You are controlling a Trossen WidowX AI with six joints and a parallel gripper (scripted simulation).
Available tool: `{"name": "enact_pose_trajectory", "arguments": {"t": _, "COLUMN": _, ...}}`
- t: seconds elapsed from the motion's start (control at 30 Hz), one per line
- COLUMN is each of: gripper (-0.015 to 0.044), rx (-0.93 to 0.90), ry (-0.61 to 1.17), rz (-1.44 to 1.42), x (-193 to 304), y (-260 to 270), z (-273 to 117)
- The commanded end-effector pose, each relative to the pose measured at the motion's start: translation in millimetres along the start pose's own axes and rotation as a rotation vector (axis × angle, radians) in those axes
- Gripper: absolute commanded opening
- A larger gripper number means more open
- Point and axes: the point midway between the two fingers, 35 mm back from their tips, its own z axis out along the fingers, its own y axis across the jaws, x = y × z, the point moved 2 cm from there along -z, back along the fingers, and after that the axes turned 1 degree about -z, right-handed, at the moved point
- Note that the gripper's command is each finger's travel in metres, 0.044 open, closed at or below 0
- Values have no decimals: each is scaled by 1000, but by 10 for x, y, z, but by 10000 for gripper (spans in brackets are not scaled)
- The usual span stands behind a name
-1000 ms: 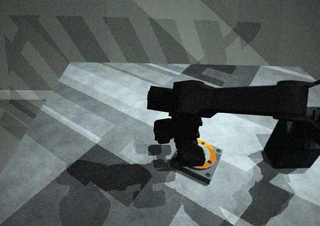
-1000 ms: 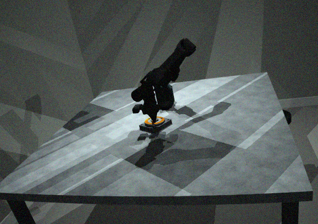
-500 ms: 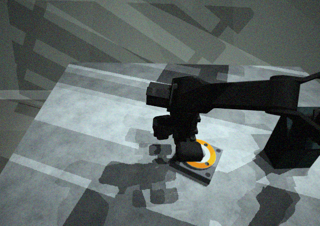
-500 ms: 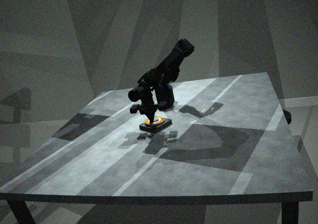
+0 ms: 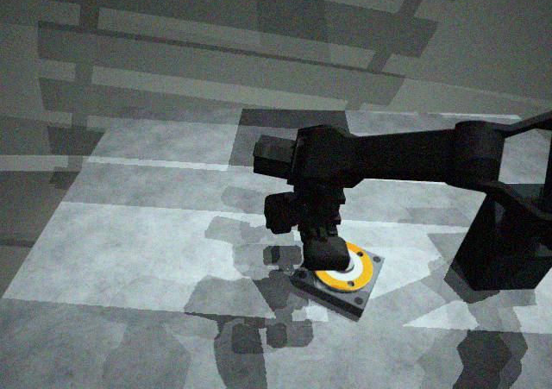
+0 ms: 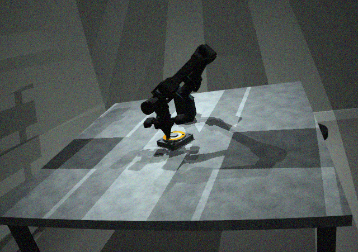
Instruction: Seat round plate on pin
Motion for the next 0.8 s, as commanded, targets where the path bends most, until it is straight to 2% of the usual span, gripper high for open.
{"name": "enact_pose_trajectory", "arguments": {"t": 0.0, "gripper": 0, "rx": 2, "ry": 3, "rz": 7, "x": 17, "y": -63, "z": 10}}
{"name": "enact_pose_trajectory", "arguments": {"t": 0.13, "gripper": 0, "rx": 2, "ry": 3, "rz": 7, "x": 14, "y": -68, "z": -22}}
{"name": "enact_pose_trajectory", "arguments": {"t": 0.4, "gripper": 0, "rx": 4, "ry": 3, "rz": 7, "x": 61, "y": -56, "z": -412}}
{"name": "enact_pose_trajectory", "arguments": {"t": 0.77, "gripper": 0, "rx": -3, "ry": 10, "rz": 19, "x": 84, "y": -83, "z": -345}}
